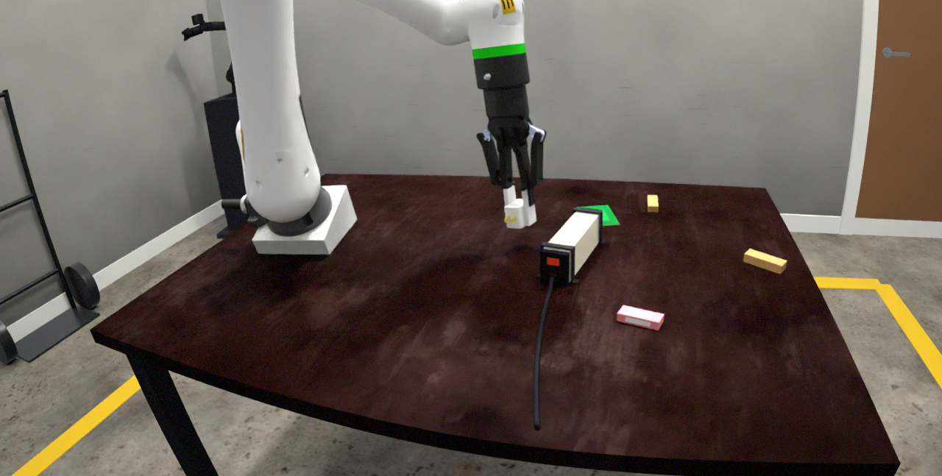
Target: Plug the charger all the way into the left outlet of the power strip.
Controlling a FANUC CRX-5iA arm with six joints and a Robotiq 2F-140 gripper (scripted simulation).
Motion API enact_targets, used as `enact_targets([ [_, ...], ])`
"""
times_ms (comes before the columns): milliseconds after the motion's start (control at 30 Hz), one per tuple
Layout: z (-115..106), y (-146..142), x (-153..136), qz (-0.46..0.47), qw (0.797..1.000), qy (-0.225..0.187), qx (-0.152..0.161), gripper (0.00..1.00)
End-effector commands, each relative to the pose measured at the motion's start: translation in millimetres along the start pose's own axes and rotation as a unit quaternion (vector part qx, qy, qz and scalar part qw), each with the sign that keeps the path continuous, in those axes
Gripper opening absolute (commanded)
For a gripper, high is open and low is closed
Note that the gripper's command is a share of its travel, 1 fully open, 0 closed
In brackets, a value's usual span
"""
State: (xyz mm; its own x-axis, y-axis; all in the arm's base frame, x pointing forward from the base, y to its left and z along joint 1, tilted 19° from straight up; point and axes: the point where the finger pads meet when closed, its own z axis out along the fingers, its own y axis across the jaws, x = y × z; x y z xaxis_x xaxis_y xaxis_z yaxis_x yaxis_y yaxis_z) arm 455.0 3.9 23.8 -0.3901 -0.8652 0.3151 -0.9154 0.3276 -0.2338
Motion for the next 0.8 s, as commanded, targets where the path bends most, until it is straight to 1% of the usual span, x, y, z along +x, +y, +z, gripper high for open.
enact_targets([
  [0,-1.1,2.4,-7.2,-0.139,0.990,-0.009,-0.004,0.10],
  [133,-1.2,3.3,-9.1,-0.229,0.973,-0.009,0.000,0.10],
  [200,-1.2,3.3,-9.1,-0.229,0.973,-0.009,0.000,0.10],
  [233,-1.2,3.4,-9.3,-0.294,0.956,-0.010,0.002,0.10],
  [333,-1.2,3.5,-9.6,-0.351,0.936,-0.011,0.003,0.10],
  [433,-1.2,3.5,-9.6,-0.412,0.911,-0.011,0.004,0.10],
  [567,-0.9,3.5,-9.6,-0.491,0.871,-0.013,0.004,0.10],
  [700,0.2,3.6,-9.6,-0.565,0.825,-0.016,0.002,0.10],
  [767,0.2,3.6,-9.6,-0.565,0.825,-0.016,0.002,0.10],
])
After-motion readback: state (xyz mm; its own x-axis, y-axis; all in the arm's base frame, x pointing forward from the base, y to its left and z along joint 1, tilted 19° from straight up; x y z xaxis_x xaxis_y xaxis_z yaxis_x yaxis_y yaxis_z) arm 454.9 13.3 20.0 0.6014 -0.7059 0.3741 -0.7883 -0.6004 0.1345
